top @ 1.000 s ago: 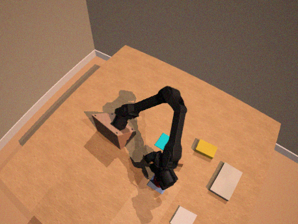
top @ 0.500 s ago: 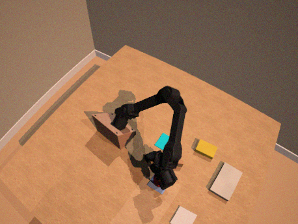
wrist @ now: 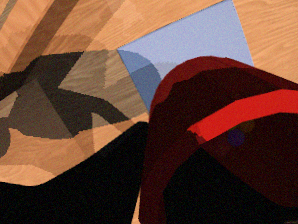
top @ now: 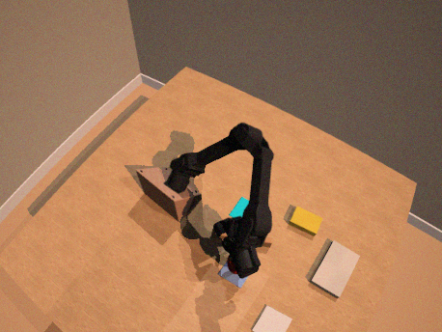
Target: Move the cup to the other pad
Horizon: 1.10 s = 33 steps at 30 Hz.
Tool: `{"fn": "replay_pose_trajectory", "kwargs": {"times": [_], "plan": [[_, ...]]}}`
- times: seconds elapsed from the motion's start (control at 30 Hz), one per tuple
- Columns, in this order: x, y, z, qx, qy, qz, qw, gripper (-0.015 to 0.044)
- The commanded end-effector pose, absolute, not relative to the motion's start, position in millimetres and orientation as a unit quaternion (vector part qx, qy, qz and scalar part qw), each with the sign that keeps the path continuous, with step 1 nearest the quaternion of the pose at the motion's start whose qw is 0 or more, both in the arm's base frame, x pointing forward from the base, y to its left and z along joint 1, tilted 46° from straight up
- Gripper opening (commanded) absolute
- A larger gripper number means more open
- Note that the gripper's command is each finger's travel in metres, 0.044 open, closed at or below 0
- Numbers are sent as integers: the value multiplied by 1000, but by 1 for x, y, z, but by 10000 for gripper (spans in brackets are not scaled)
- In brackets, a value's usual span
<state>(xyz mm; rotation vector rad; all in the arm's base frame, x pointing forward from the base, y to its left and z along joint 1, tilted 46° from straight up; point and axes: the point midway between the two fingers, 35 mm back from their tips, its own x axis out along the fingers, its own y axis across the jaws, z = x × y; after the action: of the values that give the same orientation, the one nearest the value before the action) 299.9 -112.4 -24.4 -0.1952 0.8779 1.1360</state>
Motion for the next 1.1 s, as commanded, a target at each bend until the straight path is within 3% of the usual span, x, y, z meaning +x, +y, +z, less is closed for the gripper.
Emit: {"fn": "replay_pose_trajectory", "kwargs": {"times": [0.0, 1.07], "plan": [[298, -122, -15, -95, 400, 519, 749, 0], [294, -116, -12, -93, 400, 519, 750, 0]]}}
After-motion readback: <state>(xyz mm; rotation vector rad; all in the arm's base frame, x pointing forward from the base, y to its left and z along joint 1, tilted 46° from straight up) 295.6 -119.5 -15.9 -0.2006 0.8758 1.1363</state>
